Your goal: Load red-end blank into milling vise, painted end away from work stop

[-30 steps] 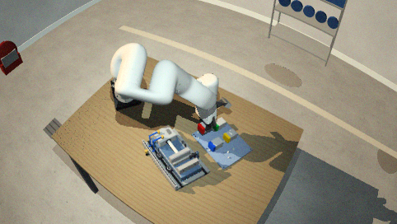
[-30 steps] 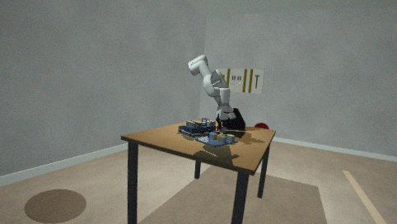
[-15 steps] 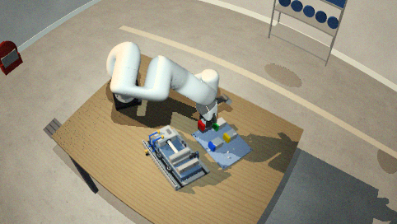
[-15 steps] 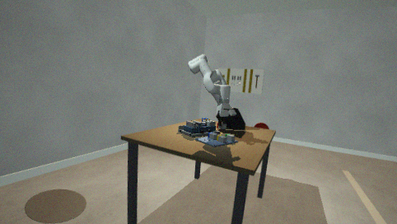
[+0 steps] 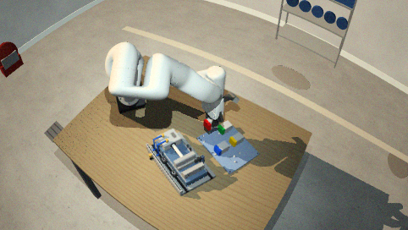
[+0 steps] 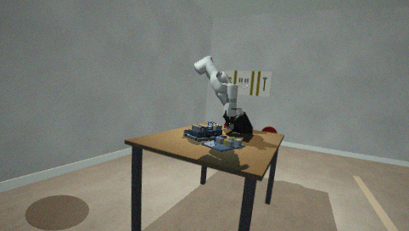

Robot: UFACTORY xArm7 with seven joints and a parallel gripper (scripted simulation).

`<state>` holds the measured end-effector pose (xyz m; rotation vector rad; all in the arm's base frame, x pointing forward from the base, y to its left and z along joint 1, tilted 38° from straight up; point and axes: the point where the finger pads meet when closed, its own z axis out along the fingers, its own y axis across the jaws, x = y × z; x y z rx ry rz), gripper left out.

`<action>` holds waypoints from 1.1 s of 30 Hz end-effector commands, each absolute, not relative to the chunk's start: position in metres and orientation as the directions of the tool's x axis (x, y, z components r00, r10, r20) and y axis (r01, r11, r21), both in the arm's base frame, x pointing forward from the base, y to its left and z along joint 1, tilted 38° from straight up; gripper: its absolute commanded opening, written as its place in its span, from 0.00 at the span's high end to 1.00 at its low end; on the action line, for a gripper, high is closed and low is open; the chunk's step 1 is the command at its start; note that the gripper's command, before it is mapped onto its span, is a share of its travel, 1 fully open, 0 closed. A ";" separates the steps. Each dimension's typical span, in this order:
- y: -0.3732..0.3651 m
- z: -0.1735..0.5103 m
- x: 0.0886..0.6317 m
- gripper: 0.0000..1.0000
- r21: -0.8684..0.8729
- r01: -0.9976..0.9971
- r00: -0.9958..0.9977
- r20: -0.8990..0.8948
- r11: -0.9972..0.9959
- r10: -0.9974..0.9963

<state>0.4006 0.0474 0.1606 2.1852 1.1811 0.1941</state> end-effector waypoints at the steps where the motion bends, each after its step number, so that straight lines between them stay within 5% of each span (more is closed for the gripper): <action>1: 0.055 0.175 0.395 1.00 0.600 0.697 0.586 -0.162 -0.392 0.794; 33: 0.066 0.193 0.386 1.00 0.600 0.697 0.586 -0.162 -0.393 0.794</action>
